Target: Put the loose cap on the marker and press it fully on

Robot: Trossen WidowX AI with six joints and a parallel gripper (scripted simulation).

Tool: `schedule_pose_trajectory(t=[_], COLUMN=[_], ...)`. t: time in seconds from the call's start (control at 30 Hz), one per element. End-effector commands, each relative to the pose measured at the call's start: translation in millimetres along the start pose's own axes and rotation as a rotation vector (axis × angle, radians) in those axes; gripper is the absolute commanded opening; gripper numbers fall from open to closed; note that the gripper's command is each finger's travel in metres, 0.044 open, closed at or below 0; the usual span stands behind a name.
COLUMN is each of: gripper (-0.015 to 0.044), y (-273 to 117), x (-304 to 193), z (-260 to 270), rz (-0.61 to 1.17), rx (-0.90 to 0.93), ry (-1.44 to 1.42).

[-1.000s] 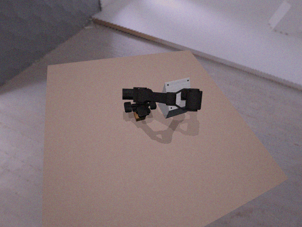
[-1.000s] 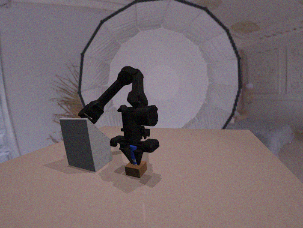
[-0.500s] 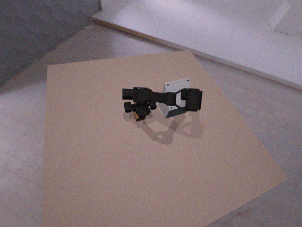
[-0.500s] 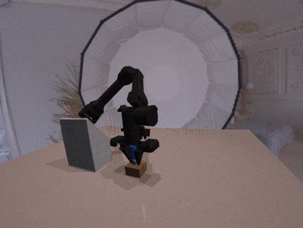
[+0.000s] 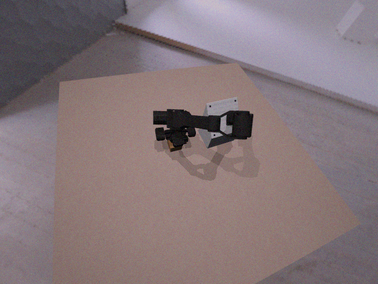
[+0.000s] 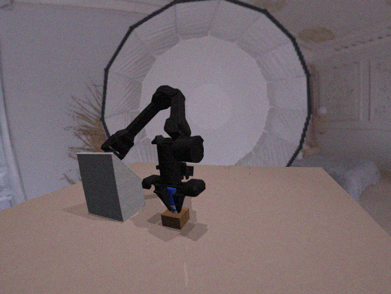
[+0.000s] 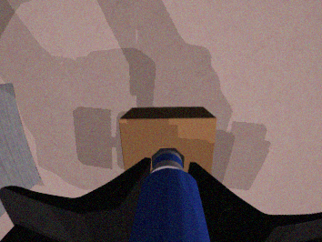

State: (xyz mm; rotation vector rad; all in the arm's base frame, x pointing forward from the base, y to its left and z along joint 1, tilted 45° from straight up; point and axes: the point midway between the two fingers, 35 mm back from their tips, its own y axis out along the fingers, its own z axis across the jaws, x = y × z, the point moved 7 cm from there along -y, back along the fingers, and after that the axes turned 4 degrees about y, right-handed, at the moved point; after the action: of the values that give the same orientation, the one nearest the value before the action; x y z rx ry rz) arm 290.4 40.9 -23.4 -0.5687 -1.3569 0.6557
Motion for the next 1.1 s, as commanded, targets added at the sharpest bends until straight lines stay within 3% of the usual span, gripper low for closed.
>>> schedule_pose_trajectory(t=[0.0,0.83,1.07], gripper=[0.0000,0.0000,0.0184], y=[8.1,8.1,0.0], x=[1.4,1.4,0.0], z=[-0.1,-0.1,0.0], rz=[0.000,0.000,0.000], rx=[0.013,0.013,0.000], ry=[-0.013,-0.013,0.000])
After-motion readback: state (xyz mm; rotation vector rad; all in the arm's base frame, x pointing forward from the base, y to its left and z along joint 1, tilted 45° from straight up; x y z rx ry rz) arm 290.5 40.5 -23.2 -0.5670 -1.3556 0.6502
